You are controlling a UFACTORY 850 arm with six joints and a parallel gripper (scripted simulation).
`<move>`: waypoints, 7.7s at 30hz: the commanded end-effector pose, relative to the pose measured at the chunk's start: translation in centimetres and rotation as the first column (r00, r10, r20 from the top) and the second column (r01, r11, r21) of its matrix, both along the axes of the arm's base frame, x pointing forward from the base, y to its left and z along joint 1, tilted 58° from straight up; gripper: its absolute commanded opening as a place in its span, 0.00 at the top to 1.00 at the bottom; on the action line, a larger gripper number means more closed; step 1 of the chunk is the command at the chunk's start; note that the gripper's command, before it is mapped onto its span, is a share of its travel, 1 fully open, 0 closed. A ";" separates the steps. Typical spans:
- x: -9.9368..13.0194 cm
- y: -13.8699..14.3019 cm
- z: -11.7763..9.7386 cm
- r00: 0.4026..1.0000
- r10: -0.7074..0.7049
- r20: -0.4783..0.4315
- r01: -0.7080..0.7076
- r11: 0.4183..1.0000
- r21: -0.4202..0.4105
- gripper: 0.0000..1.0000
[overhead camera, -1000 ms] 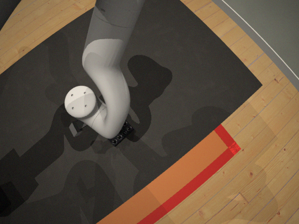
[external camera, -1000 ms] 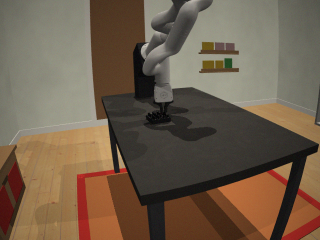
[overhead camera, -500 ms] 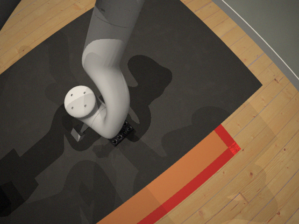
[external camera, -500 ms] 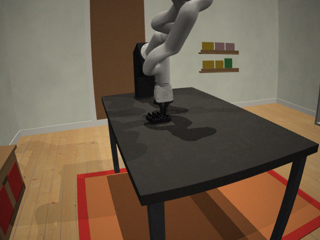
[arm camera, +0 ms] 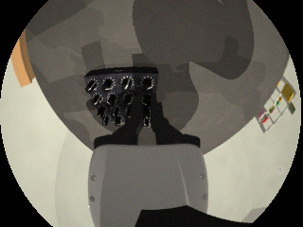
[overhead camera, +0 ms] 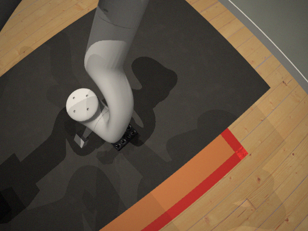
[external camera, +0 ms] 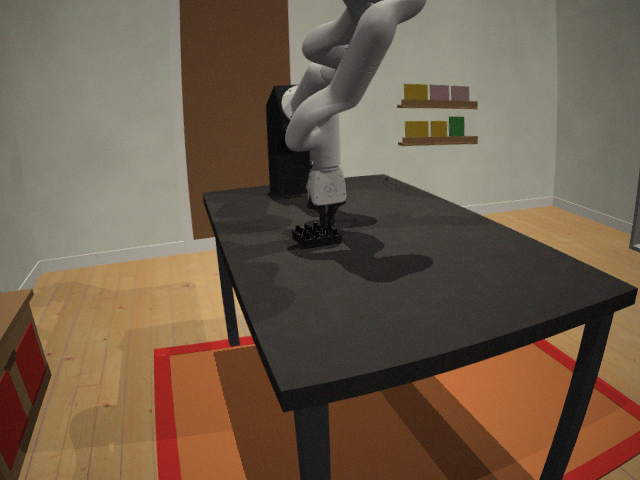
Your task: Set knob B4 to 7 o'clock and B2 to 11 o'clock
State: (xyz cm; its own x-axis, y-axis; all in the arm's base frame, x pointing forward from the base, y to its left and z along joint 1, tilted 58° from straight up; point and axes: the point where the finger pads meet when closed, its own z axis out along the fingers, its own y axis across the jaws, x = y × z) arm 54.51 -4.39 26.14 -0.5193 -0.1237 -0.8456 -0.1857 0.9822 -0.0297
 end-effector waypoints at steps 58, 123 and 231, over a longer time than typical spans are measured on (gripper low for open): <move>-2.9 -0.5 1.9 1.000 0.002 0.001 -0.002 1.000 -0.004 0.81; -3.6 -0.6 2.3 0.810 -0.421 -0.408 0.567 0.388 0.726 0.81; -4.7 -0.7 2.9 0.393 0.209 -0.896 0.262 -0.959 -0.109 0.81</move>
